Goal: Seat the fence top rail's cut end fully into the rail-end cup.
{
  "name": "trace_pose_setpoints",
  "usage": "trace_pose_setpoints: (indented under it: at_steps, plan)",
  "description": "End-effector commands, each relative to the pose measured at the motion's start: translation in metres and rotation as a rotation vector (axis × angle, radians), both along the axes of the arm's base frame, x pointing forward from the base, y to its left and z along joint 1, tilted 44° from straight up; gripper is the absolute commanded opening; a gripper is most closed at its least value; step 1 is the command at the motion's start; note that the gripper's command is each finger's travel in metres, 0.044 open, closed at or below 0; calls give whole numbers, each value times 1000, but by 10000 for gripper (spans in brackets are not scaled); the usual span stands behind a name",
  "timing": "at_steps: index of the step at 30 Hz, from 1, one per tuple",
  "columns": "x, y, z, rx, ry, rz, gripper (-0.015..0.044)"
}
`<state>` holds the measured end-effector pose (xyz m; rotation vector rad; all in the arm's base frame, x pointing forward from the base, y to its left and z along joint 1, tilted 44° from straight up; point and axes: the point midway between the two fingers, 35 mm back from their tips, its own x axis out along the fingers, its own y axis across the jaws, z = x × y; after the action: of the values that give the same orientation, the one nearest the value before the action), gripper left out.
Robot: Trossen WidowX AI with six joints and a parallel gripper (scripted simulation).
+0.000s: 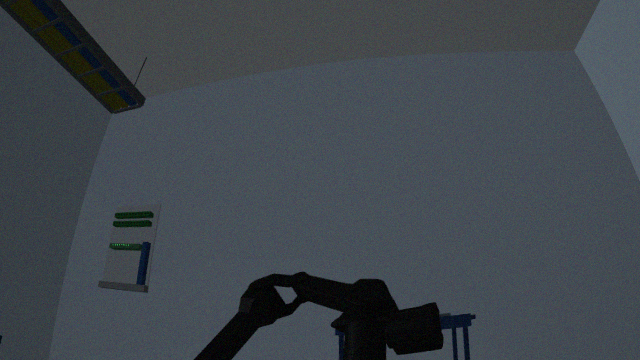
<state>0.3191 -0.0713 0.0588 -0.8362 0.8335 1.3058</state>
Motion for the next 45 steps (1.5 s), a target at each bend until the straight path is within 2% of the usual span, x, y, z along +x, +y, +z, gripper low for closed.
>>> trace_pose_setpoints:
  at_steps: [1, 45]
  plan:
    - [0, -7, -1, -16, -2, -5, 0]
    - [-1, -13, -10, -1, 0, 1, 0]
